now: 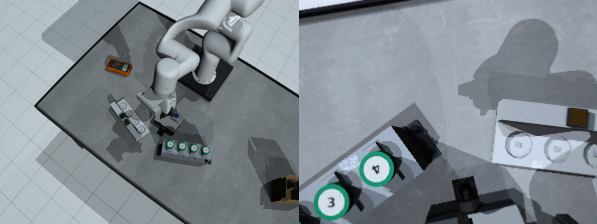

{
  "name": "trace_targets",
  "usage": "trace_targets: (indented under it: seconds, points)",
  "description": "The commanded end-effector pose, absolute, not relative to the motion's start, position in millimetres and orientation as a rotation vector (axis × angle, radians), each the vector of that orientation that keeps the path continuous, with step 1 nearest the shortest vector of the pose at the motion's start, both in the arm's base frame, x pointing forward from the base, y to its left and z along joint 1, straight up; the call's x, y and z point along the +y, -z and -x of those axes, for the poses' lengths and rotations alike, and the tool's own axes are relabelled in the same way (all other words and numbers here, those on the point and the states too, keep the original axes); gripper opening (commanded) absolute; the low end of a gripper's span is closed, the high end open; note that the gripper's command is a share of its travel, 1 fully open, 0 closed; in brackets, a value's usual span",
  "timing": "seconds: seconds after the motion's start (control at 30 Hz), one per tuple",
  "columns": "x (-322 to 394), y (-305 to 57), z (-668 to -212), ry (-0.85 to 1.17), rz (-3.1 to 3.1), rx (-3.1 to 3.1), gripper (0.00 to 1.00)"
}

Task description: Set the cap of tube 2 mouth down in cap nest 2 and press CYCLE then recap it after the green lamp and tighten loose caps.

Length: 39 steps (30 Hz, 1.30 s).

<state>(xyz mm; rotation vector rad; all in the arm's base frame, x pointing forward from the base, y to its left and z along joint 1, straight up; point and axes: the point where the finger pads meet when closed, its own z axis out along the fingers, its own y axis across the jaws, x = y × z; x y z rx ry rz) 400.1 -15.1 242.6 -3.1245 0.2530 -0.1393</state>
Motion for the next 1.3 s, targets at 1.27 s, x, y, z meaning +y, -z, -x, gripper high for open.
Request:
trace_targets:
  seconds: [1.27]
  points:
    - [-3.2,-139.3,-410.2,0.057,2.932,1.122,0.46]
